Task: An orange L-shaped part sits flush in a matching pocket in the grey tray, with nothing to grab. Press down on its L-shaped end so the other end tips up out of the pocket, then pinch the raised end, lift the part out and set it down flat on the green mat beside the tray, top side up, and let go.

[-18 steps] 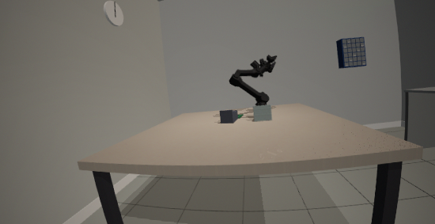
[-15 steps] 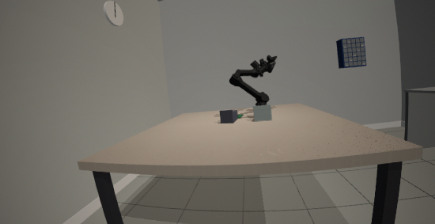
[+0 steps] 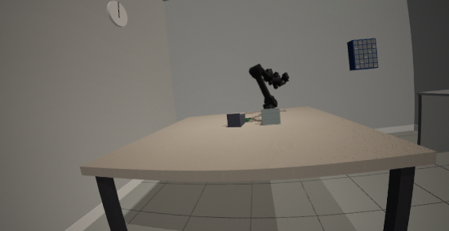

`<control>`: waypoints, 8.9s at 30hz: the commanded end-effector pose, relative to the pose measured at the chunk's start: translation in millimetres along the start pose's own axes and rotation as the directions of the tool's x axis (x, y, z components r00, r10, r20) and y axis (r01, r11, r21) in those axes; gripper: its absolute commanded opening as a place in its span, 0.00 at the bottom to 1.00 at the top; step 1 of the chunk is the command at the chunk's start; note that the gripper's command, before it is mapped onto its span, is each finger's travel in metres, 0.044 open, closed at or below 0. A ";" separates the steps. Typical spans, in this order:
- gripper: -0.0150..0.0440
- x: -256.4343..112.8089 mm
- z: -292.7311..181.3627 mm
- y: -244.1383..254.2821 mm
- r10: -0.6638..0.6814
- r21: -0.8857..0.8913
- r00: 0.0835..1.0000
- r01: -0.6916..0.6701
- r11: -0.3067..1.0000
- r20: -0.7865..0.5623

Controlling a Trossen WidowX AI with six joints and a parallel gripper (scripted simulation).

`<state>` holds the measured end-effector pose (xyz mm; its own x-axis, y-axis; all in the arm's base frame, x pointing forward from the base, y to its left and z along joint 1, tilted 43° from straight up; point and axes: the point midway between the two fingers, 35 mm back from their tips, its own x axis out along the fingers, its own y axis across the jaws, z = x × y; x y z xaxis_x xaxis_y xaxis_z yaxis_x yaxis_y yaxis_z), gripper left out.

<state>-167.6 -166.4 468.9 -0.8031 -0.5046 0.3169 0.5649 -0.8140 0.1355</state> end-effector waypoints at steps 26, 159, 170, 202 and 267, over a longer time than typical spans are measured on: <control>0.56 -314.1 -170.2 280.6 0.670 0.255 0.072 -0.891 0.377 -0.739; 0.56 -608.7 -217.7 -37.8 0.450 -0.376 0.088 -0.701 -0.606 -0.888; 0.56 -608.7 -217.7 -37.8 0.450 -0.376 0.088 -0.701 -0.606 -0.888; 0.56 -608.7 -217.7 -37.8 0.450 -0.376 0.088 -0.701 -0.606 -0.888; 0.56 -594.4 -312.7 12.1 0.448 -0.382 0.102 -0.707 -0.595 -0.888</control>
<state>259.5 37.9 -8.3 0.0140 -0.6664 -0.7455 0.1655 0.7368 -0.6556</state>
